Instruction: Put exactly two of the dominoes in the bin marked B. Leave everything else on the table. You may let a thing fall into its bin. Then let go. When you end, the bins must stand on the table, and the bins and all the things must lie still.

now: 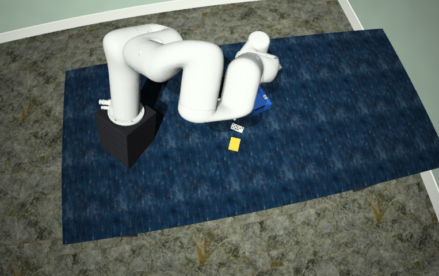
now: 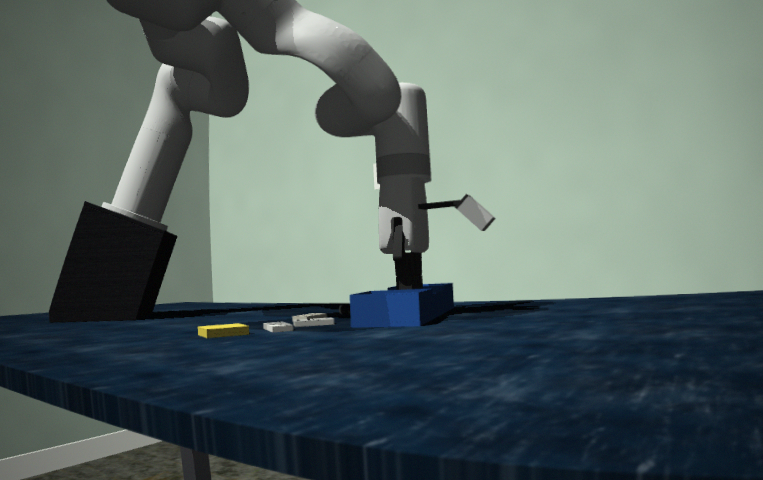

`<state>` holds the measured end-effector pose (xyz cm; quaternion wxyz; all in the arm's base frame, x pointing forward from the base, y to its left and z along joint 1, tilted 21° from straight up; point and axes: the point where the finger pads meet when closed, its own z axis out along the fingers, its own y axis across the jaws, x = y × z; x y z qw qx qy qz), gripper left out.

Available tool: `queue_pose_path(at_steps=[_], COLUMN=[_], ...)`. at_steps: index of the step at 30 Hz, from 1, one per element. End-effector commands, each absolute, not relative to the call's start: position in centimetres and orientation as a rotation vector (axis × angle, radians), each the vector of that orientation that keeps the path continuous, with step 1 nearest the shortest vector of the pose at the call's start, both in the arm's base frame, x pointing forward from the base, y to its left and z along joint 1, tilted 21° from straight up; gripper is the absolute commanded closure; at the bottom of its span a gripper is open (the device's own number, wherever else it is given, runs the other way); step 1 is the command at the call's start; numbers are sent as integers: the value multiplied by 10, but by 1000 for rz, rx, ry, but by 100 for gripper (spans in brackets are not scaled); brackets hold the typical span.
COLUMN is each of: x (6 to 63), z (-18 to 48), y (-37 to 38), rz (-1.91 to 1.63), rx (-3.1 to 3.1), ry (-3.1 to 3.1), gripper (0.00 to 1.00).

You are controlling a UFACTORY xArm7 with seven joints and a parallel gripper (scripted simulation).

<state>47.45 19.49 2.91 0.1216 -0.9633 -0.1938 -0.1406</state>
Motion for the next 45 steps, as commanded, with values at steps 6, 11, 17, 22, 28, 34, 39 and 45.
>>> queue_pose_path(at_steps=[6, 11, 17, 22, 28, 34, 39, 45], x=[475, 475, 475, 475, 475, 474, 472, 470], z=[31, 31, 31, 31, 33, 38, 44, 52], y=[195, 195, 195, 195, 194, 193, 191, 189], rz=[-415, -415, -415, -415, -415, -415, -415, -415], rx=[-2811, -2811, -2811, -2811, -2811, -2811, -2811, -2811], ry=[-566, -566, -566, -566, -566, -566, -566, -566], gripper=[93, 93, 93, 93, 93, 93, 93, 93])
